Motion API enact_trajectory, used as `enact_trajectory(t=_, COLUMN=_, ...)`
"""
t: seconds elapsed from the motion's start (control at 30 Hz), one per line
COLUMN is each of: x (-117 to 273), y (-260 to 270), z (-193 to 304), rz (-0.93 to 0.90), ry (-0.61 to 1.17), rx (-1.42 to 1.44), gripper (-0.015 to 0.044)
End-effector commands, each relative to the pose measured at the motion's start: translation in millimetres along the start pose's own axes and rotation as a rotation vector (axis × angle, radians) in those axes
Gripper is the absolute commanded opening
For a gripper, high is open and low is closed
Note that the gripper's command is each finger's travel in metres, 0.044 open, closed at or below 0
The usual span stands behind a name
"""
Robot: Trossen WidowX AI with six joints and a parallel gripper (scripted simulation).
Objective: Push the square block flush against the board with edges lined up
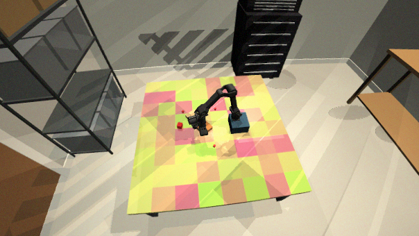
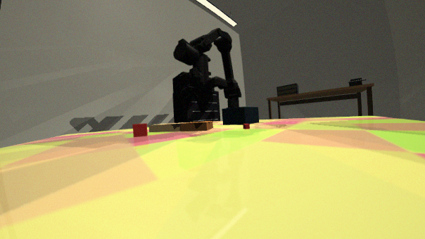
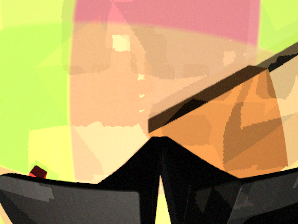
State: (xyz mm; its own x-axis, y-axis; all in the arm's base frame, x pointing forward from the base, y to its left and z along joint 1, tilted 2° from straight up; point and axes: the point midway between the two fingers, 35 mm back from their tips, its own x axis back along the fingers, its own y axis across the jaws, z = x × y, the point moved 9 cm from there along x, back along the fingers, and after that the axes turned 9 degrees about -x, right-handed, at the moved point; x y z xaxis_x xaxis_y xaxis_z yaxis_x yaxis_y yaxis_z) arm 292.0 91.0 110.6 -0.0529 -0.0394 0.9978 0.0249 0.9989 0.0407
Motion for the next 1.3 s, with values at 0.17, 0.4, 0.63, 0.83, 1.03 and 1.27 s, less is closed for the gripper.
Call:
enact_trajectory(t=0.17, x=-3, y=-10, z=-22, rz=0.001, ry=0.013, rx=0.318, gripper=0.0)
enact_trajectory(t=0.4, x=-4, y=-19, z=-38, rz=0.001, ry=0.013, rx=0.559, gripper=0.0)
enact_trajectory(t=0.63, x=-5, y=-25, z=-49, rz=0.001, ry=0.013, rx=0.713, gripper=0.0)
enact_trajectory(t=0.83, x=-17, y=-25, z=-49, rz=0.001, ry=0.013, rx=0.713, gripper=0.0)
enact_trajectory(t=1.03, x=-60, y=-25, z=-48, rz=0.0, ry=0.014, rx=0.713, gripper=0.0)
enact_trajectory(t=1.27, x=-60, y=-27, z=-46, rz=0.0, ry=0.014, rx=0.713, gripper=0.0)
